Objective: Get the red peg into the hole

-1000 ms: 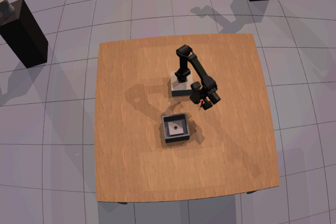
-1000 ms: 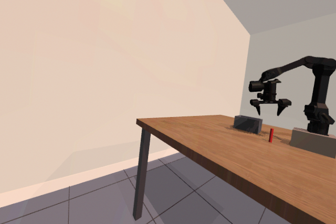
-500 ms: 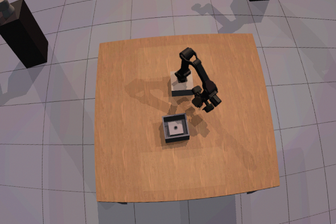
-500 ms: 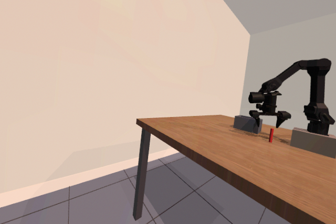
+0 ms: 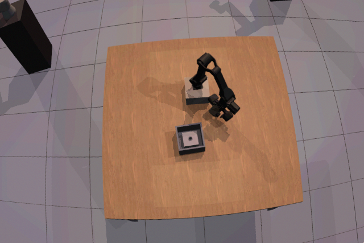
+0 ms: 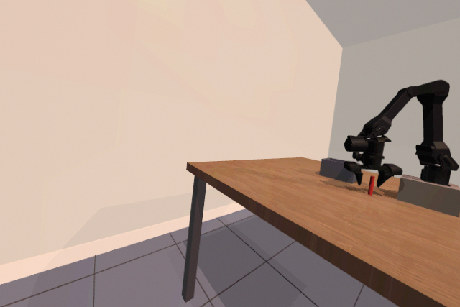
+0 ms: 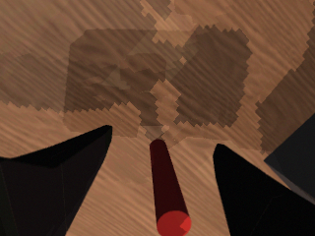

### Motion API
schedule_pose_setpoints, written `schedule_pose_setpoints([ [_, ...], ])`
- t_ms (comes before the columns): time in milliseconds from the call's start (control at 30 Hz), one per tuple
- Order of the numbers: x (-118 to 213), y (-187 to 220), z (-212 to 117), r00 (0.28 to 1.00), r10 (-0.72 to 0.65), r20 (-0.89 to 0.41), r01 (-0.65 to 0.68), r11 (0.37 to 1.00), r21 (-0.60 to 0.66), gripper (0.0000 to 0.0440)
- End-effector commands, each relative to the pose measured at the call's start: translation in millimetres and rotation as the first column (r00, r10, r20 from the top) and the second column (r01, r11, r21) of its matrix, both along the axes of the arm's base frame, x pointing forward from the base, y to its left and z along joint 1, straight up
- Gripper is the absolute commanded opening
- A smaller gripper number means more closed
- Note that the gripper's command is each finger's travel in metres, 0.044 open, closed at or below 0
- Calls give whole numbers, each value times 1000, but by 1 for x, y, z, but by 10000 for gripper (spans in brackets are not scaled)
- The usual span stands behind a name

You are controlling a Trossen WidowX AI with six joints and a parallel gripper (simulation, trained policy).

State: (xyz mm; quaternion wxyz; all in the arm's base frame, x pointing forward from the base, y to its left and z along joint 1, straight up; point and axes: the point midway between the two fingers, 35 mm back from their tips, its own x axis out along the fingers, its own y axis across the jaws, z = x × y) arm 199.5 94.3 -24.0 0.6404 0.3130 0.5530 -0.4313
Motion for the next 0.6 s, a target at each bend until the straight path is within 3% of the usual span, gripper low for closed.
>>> schedule_pose_setpoints([
  [0, -4, 1, -4, 1000, 10, -20, -10, 1000, 13, 251],
  [300, -6, 5, -2, 996, 52, -72, -48, 997, 66, 15],
  [567, 5, -5, 19, 994, 109, -20, -108, 994, 26, 0],
])
